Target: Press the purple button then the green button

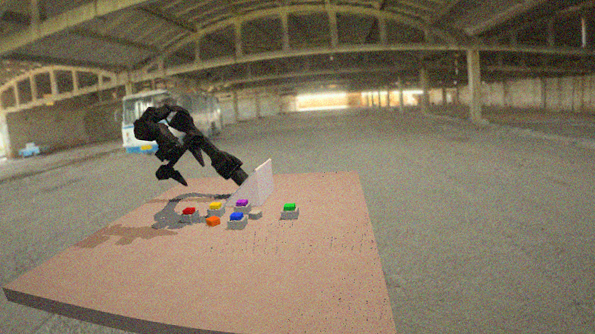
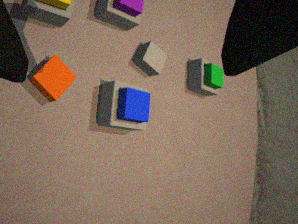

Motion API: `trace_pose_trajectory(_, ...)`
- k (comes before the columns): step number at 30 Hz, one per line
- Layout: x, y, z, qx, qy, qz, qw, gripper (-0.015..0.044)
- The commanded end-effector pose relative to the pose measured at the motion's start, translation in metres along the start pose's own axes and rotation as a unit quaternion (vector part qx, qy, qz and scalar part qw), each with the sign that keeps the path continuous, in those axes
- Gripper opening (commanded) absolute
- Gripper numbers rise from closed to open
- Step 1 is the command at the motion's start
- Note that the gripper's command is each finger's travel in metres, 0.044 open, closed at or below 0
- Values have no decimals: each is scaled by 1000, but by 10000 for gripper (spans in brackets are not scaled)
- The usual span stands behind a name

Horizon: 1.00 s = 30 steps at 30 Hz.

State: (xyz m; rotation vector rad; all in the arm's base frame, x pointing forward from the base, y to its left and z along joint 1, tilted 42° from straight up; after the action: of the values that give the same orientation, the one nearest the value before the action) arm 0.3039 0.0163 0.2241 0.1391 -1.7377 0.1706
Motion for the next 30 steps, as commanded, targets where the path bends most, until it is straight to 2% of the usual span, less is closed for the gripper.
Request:
trace_pose_trajectory(1,-40,54,22,-25,108,61,992,400)
trace_pose_trajectory(7,-72,110,60,-30,172,184,967,400)
trace_pose_trajectory(13,-90,147,104,-14,159,323,933,400)
trace_pose_trajectory(26,-91,148,105,-13,158,326,932,400)
trace_pose_trajectory(30,-115,129,113,-13,158,326,932,295)
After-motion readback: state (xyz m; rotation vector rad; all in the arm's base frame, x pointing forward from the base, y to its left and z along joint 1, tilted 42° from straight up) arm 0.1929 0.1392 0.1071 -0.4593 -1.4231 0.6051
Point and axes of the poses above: the point midway between the two fingers, 35 mm back from their tips, its own x axis back along the fingers, its own y axis across the jaws, z = x × y, the point moved 8 cm from there along x, back along the fingers, and after that the axes turned 9 degrees about x, right-handed, at the moved point
